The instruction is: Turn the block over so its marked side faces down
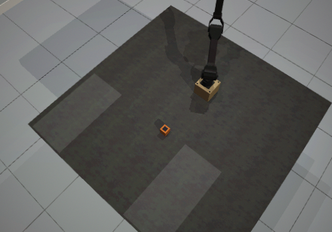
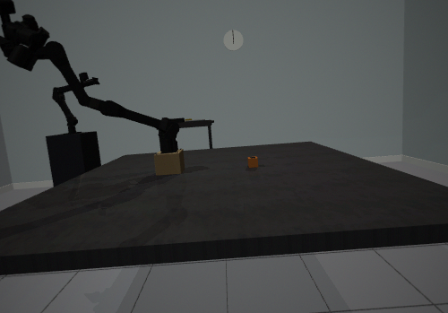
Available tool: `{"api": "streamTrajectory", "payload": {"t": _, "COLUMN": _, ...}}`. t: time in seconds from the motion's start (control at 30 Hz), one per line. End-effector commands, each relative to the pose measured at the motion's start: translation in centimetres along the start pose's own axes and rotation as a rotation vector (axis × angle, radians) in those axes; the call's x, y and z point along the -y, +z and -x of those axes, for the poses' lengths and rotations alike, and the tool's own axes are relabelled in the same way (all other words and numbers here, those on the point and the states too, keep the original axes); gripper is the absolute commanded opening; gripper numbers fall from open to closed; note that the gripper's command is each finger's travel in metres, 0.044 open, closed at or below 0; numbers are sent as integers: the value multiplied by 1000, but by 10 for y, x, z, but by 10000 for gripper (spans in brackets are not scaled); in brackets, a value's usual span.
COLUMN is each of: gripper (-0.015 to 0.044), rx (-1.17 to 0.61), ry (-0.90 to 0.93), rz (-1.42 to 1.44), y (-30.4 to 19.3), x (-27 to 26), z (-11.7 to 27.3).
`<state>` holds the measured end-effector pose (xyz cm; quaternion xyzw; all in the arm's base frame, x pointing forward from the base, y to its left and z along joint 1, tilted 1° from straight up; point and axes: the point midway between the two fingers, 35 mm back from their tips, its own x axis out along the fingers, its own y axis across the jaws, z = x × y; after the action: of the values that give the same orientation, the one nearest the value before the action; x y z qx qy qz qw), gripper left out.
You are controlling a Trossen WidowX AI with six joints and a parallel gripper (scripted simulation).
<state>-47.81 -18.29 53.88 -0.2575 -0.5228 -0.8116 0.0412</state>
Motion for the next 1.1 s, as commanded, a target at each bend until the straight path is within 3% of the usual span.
{"api": "streamTrajectory", "payload": {"t": 0.0, "gripper": 426, "rx": 2, "ry": 2, "rz": -3, "y": 1, "x": -1, "z": 0}}
{"api": "streamTrajectory", "payload": {"t": 0.13, "gripper": 440, "rx": 48, "ry": 51, "rz": -79, "y": 30, "x": -19, "z": -1}}
{"api": "streamTrajectory", "payload": {"t": 0.33, "gripper": 440, "rx": 159, "ry": 221, "rz": -288, "y": 111, "x": -71, "z": 10}}
{"api": "streamTrajectory", "payload": {"t": 0.63, "gripper": 440, "rx": 251, "ry": 548, "rz": -598, "y": 231, "x": -153, "z": 64}}
{"api": "streamTrajectory", "payload": {"t": 0.8, "gripper": 440, "rx": 309, "ry": 647, "rz": -570, "y": 275, "x": -169, "z": 88}}
{"api": "streamTrajectory", "payload": {"t": 1.07, "gripper": 440, "rx": 384, "ry": 896, "rz": -760, "y": 357, "x": -201, "z": 152}}
